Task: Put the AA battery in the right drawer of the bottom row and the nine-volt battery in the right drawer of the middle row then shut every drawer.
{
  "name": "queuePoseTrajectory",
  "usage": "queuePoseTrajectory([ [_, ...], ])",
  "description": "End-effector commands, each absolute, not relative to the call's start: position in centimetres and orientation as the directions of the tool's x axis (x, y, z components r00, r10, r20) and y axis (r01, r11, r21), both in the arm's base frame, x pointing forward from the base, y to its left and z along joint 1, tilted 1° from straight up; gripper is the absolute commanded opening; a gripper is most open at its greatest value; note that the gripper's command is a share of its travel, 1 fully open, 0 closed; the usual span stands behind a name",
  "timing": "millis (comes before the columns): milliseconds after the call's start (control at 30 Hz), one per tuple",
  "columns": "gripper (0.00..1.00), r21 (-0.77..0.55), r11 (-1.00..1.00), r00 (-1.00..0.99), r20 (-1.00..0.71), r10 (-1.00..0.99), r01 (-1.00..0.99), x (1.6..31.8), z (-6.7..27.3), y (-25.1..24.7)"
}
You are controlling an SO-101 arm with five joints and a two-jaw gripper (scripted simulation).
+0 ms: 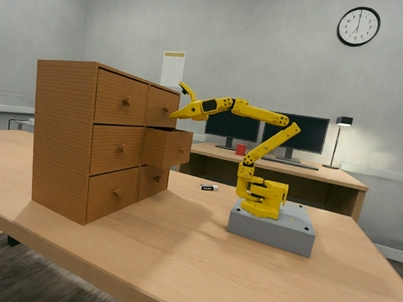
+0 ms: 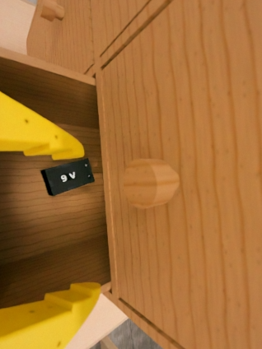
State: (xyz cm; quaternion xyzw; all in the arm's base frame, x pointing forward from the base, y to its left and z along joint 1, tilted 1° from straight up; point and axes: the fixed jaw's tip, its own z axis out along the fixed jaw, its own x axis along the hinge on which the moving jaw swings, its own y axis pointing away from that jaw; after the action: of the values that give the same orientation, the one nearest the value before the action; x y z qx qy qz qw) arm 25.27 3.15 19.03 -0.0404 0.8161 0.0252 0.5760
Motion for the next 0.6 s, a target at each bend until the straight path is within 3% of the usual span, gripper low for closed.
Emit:
queuePoseTrajectory([
  [0, 0.34, -0.013, 0.996, -0.329, -0.943, -0.043, -0.09, 25.4, 19.3, 3.0],
  [567, 0.34, -0.015, 0.996, -0.329, -0.943, -0.045, -0.093, 21.9, 20.2, 2.7],
])
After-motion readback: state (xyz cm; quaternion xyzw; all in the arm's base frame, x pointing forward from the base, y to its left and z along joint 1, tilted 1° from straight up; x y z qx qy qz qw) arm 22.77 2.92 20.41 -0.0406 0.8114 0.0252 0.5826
